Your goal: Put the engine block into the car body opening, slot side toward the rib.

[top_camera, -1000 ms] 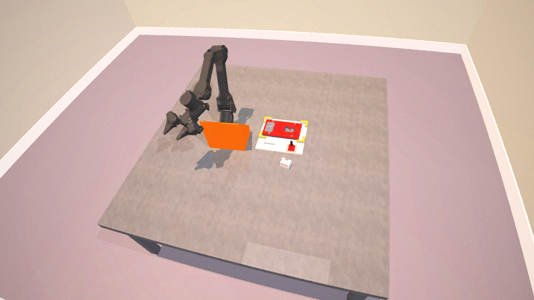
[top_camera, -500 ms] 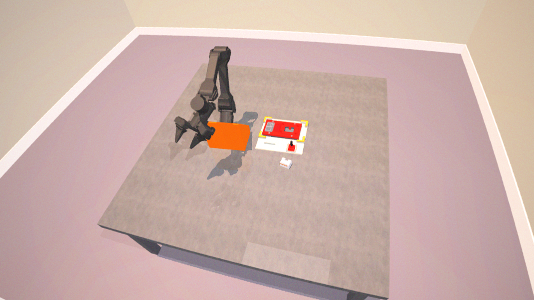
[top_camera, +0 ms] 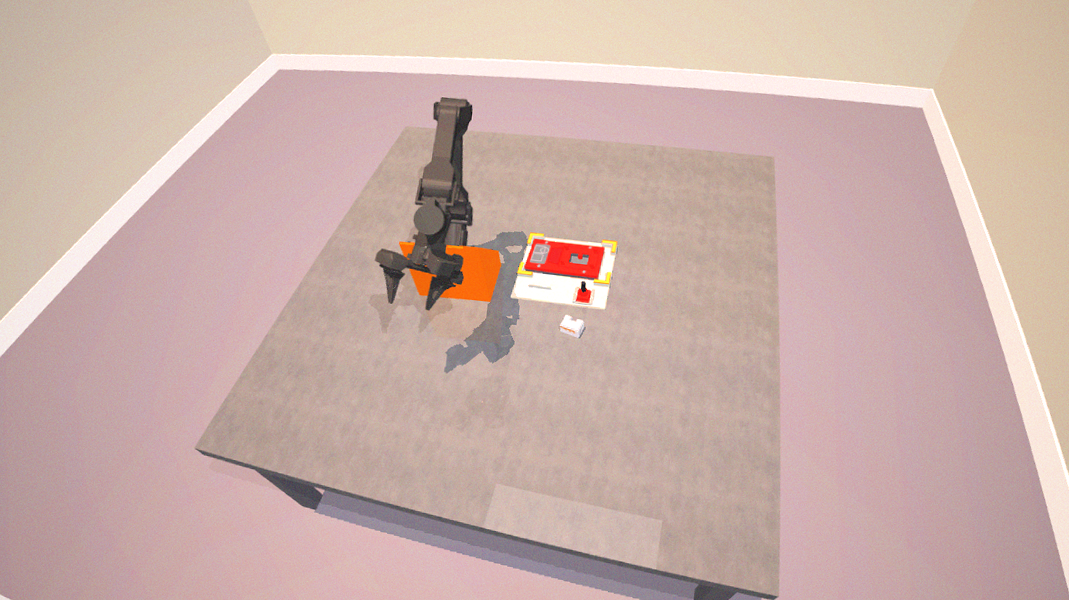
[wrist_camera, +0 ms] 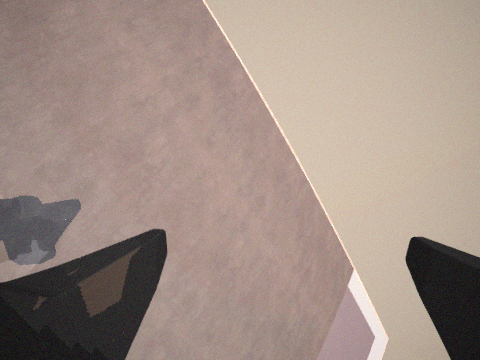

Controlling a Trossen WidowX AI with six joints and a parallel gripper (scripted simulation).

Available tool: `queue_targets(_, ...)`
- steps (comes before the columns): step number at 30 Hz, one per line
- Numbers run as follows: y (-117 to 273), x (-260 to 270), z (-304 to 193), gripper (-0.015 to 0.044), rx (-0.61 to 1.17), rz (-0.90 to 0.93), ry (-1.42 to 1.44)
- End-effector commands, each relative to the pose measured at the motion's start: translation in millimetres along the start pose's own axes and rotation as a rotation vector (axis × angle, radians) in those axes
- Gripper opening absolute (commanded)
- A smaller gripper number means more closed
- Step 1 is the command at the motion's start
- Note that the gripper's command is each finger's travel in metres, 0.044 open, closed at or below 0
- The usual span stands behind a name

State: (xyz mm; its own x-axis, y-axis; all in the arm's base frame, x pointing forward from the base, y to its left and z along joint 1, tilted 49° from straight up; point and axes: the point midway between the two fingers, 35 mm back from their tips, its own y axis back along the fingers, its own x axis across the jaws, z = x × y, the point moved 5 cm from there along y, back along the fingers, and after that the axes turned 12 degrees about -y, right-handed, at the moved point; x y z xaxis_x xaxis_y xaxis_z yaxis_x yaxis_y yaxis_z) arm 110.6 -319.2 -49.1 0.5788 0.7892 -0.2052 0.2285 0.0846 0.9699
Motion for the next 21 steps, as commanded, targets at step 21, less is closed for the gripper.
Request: queue_targets(21, 31.6, 116.4, 87.0, 0.0440, 0.151, 0.356, -0.390)
